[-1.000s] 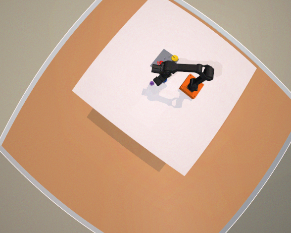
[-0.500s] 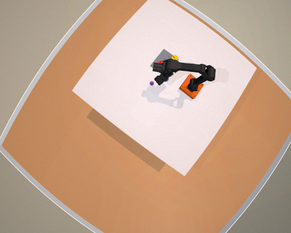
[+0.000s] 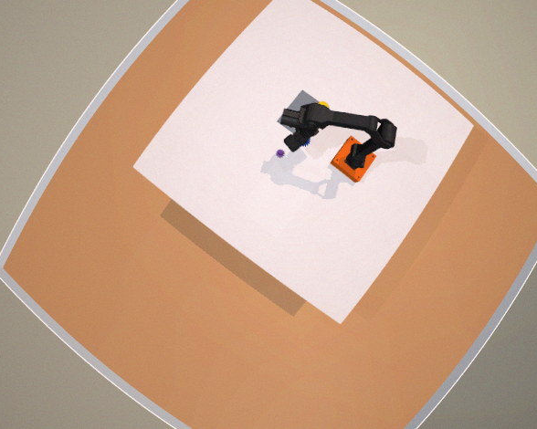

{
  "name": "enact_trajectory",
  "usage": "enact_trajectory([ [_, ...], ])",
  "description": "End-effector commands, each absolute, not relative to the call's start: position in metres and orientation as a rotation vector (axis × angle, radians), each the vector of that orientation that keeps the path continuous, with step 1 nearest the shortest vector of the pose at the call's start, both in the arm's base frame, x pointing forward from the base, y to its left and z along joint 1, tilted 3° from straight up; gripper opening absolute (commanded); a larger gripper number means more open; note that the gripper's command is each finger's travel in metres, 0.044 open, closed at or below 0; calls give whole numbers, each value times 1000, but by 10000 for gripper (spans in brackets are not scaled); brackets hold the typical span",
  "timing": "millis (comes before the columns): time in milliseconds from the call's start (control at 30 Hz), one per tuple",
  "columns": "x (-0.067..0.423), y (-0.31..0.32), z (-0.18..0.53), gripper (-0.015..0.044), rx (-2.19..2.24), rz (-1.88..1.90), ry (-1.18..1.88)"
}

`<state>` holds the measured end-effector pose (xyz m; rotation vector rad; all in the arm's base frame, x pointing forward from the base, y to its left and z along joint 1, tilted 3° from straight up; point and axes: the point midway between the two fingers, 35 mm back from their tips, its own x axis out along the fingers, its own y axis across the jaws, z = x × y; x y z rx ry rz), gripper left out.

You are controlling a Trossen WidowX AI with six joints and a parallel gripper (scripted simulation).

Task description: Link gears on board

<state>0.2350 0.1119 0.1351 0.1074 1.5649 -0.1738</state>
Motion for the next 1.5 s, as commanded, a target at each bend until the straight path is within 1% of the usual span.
enact_trajectory([
  [0, 244, 106, 133, 0, 105, -173, 1558],
  [1467, 312, 25, 99, 0, 114, -188, 1550],
])
